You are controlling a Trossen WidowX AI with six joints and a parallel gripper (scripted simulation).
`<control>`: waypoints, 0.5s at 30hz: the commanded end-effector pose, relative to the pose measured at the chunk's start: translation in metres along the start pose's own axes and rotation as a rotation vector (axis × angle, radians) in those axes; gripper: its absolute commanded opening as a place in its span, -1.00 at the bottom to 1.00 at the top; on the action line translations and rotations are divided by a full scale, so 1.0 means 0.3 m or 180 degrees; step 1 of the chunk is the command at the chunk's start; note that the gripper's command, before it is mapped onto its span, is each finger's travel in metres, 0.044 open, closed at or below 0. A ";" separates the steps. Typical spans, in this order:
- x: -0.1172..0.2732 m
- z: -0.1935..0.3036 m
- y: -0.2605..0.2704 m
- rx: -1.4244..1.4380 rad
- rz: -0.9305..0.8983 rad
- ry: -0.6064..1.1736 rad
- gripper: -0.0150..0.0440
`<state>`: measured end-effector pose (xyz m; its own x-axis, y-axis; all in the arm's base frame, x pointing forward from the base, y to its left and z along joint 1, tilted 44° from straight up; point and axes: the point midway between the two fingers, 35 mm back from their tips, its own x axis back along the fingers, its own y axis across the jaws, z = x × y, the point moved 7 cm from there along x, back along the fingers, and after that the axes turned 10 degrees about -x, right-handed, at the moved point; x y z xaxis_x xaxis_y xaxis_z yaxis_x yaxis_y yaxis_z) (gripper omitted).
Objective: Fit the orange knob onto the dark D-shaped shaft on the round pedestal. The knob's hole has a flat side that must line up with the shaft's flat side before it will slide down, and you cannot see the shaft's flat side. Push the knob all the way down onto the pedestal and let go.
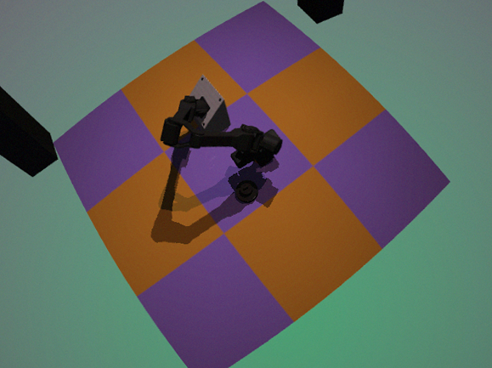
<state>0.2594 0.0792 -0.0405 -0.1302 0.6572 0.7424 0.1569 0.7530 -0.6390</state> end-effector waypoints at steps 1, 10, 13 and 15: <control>0.077 -0.014 0.017 -0.0013 -0.0050 -0.0006 -0.49; 0.252 -0.010 0.025 0.0023 0.0027 0.0073 -0.49; 0.313 -0.004 0.022 0.0032 0.0067 0.0094 -0.49; 0.355 0.002 0.017 0.0037 0.0097 0.0106 -0.49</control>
<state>0.2513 0.1357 0.0141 -0.0951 0.6761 0.7306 0.1442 0.7355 -0.6620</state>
